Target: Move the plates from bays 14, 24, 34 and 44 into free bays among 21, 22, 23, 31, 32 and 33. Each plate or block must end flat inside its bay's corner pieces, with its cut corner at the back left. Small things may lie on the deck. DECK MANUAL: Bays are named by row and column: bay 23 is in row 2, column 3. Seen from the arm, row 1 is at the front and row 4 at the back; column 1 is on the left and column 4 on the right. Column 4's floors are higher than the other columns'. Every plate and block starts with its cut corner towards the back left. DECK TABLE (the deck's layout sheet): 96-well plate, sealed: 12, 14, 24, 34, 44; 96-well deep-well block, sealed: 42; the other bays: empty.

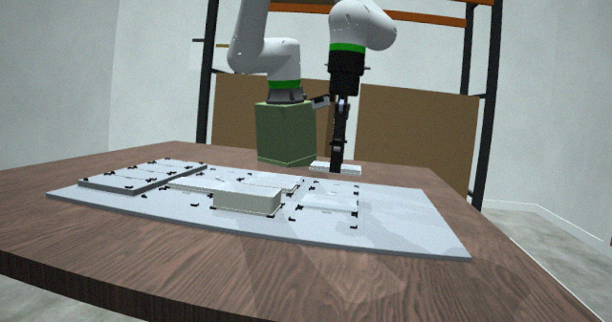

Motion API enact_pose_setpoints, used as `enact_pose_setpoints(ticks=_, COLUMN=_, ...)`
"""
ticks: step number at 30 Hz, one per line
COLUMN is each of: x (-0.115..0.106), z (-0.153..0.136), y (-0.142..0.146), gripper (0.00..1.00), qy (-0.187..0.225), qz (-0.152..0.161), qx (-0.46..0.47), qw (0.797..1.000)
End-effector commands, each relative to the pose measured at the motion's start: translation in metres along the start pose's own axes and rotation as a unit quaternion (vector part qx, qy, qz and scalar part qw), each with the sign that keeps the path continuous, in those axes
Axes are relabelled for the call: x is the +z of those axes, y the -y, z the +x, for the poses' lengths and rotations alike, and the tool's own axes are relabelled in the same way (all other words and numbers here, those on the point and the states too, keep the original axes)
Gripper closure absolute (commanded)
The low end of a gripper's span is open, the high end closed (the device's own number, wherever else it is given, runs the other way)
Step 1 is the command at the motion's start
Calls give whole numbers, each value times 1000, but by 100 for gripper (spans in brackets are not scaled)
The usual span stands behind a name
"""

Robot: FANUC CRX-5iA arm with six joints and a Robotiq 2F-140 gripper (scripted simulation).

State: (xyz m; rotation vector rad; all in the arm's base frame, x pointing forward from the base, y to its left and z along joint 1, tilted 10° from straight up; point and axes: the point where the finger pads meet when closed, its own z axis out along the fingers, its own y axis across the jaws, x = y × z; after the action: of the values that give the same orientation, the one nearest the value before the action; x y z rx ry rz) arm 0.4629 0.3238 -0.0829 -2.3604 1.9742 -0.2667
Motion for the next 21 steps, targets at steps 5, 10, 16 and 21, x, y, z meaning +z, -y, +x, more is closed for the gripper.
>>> enact_pose_setpoints(ticks=5, x=8, z=0, y=1, gripper=90, qy=0, qz=1, qx=0, qw=1000)
enact_pose_setpoints(ticks=10, x=15, z=0, y=1, gripper=90, qy=0, qz=1, qx=0, qw=1000)
enact_pose_setpoints(ticks=16, x=20, z=1, y=1, gripper=90, qy=0, qz=1, qx=0, qw=1000)
enact_pose_setpoints(ticks=21, x=27, z=1, y=1, gripper=90, qy=0, qz=1, qx=0, qw=1000)
